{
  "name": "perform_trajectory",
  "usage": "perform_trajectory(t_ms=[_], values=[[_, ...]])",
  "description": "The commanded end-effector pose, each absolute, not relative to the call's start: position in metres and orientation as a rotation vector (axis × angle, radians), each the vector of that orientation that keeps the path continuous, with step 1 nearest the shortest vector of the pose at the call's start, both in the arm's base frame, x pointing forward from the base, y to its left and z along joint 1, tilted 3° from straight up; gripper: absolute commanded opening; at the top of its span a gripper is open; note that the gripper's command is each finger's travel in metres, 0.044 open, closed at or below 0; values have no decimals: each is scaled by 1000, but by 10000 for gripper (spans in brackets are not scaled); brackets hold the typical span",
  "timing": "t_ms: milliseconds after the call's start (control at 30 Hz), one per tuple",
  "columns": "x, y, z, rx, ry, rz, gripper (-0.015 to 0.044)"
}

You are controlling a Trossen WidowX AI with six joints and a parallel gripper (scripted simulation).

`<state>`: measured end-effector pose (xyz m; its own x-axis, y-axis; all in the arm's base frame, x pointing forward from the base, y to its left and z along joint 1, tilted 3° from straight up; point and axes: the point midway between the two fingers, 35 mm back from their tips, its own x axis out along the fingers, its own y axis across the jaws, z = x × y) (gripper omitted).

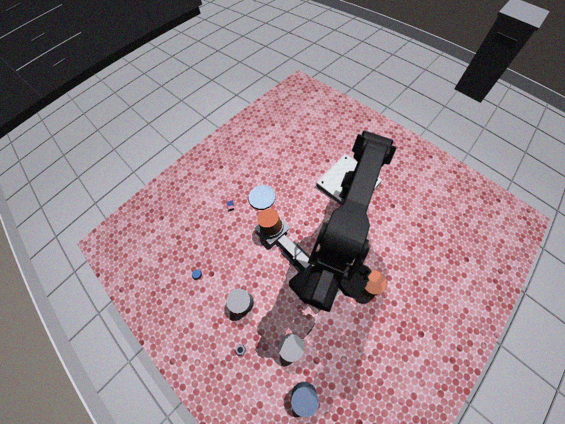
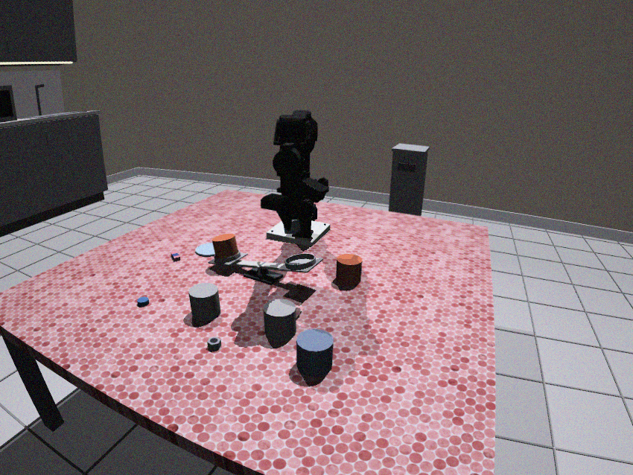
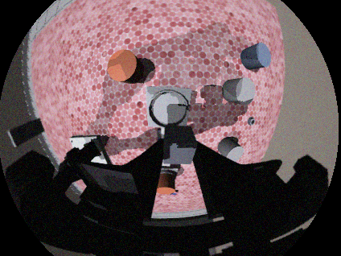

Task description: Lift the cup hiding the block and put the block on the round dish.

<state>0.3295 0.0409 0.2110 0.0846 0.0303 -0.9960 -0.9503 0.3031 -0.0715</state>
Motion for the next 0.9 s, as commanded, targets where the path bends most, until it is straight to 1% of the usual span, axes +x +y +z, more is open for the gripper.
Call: perform_trajectory(t_ms=[0, 400, 867], values=[[332, 19, 204, -985, 1255, 944, 0], [333, -57, 183, -1005, 1256, 934, 0], [307, -148, 156, -1015, 1270, 925, 0]])
